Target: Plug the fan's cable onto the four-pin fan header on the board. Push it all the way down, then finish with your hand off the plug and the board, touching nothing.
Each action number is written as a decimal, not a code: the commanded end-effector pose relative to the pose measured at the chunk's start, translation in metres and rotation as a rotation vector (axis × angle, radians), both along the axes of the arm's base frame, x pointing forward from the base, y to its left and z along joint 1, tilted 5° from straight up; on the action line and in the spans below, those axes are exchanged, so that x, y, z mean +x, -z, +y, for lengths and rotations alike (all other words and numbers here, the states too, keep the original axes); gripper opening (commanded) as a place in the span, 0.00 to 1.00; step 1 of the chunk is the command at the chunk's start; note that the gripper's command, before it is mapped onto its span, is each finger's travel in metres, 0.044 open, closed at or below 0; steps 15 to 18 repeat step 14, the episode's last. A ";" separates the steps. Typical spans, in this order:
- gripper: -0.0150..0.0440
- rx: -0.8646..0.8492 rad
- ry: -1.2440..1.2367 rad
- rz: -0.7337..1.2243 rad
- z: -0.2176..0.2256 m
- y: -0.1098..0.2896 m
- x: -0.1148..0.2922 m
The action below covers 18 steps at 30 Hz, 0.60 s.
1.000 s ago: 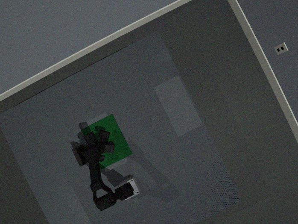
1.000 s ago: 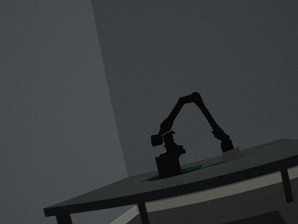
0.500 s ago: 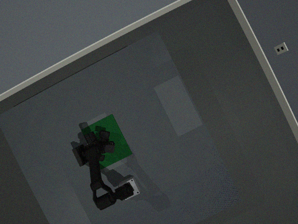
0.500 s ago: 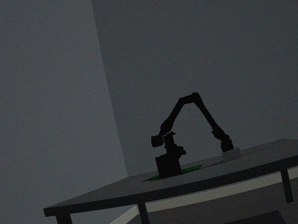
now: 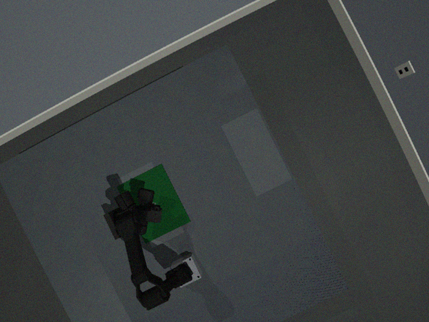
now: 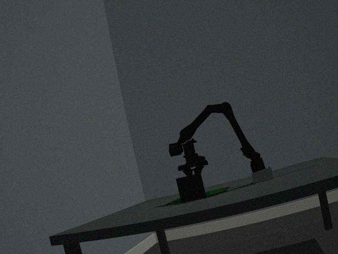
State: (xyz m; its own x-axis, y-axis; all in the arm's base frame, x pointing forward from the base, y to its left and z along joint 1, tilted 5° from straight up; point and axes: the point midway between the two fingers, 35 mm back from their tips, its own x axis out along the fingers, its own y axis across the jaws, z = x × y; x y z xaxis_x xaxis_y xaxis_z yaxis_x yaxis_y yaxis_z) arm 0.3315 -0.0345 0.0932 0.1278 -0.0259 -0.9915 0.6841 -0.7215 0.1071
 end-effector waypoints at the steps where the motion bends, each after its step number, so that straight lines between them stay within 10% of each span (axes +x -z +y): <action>1: 0.69 -0.003 0.004 0.019 -0.003 -0.001 -0.006; 9: 0.69 -0.010 0.004 0.027 -0.074 0.007 -0.096; 18: 0.69 -0.010 0.004 0.027 -0.076 0.008 -0.098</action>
